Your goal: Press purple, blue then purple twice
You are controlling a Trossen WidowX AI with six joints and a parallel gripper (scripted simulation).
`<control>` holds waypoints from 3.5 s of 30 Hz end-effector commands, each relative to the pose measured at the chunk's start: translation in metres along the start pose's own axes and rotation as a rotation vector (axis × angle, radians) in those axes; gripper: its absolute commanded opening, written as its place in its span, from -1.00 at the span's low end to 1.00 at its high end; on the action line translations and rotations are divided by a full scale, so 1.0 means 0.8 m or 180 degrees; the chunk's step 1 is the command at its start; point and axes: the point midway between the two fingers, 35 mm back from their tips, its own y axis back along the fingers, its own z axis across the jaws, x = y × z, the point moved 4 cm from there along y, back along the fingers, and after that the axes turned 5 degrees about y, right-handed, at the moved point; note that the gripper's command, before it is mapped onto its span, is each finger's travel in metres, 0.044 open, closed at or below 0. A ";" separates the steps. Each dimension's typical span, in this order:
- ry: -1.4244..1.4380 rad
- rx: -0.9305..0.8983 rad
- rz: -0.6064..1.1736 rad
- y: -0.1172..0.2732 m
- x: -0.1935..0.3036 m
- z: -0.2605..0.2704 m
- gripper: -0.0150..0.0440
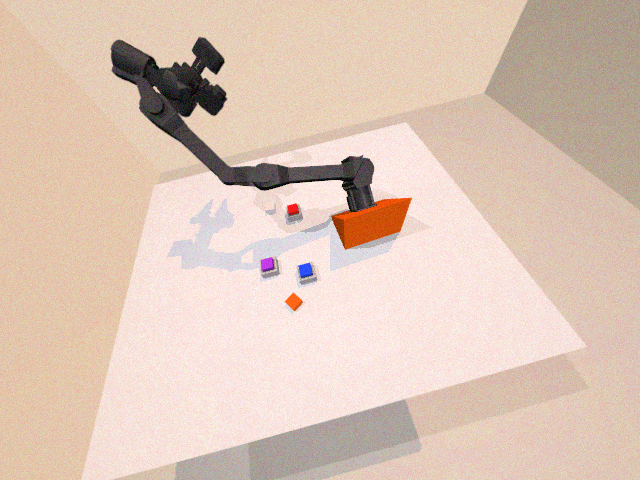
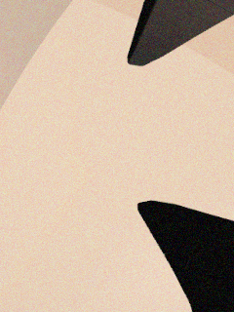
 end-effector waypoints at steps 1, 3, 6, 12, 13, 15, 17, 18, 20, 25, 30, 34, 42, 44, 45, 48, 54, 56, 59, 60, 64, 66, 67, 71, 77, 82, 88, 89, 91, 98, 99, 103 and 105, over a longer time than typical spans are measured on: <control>-0.0051 -0.0015 -0.0004 -0.001 0.000 0.003 0.86; -0.0463 -0.0098 -0.0023 -0.004 0.002 0.028 0.86; -0.1424 0.0025 -0.0065 0.004 0.011 0.103 0.86; -0.2843 0.0242 -0.0309 -0.007 0.003 0.207 0.86; -0.3128 0.0285 -0.0389 -0.014 -0.002 0.226 0.86; -0.3688 0.0365 -0.0583 -0.029 -0.015 0.260 0.86; -0.4219 0.0431 -0.0819 -0.049 -0.031 0.288 0.86; -0.4473 0.0457 -0.0953 -0.060 -0.040 0.300 0.86; -0.4952 0.0495 -0.1250 -0.085 -0.058 0.317 0.86; -0.5959 0.0472 -0.2154 -0.151 -0.108 0.328 0.86; -0.6625 0.0238 -0.3231 -0.211 -0.153 0.293 0.86; -0.6864 -0.0117 -0.4132 -0.245 -0.182 0.237 0.86; -0.6642 -0.1038 -0.5507 -0.253 -0.214 0.102 0.86; -0.6472 -0.1308 -0.5768 -0.242 -0.218 0.064 0.86; -0.6375 -0.1443 -0.5878 -0.235 -0.220 0.046 0.86; -0.6058 -0.1825 -0.6119 -0.205 -0.223 -0.008 0.86; -0.5435 -0.2414 -0.6230 -0.121 -0.228 -0.096 0.86; -0.5255 -0.2550 -0.6179 -0.087 -0.230 -0.118 0.86; -0.5028 -0.2691 -0.6041 -0.032 -0.234 -0.146 0.86; -0.4966 -0.2721 -0.5981 -0.013 -0.235 -0.153 0.86; -0.4792 -0.2753 -0.5693 0.066 -0.245 -0.173 0.86; -0.4750 -0.2717 -0.5528 0.107 -0.251 -0.177 0.86; -0.4742 -0.2686 -0.5443 0.127 -0.255 -0.178 0.86; -0.4784 -0.2476 -0.5098 0.208 -0.274 -0.173 0.86; -0.5069 -0.1899 -0.4630 0.322 -0.317 -0.140 0.86; -0.5377 -0.1348 -0.4408 0.386 -0.355 -0.104 0.86; -0.5384 -0.1335 -0.4404 0.387 -0.356 -0.103 0.86; -0.5384 -0.1335 -0.4405 0.386 -0.358 -0.105 0.78; -0.5384 -0.1335 -0.4407 0.379 -0.376 -0.122 0.60; -0.5392 -0.1331 -0.4399 0.362 -0.412 -0.150 -0.03; -0.5392 -0.1331 -0.4399 0.362 -0.412 -0.150 -0.11; -0.5392 -0.1331 -0.4399 0.362 -0.412 -0.150 -0.42; -0.5392 -0.1331 -0.4399 0.362 -0.412 -0.150 -0.42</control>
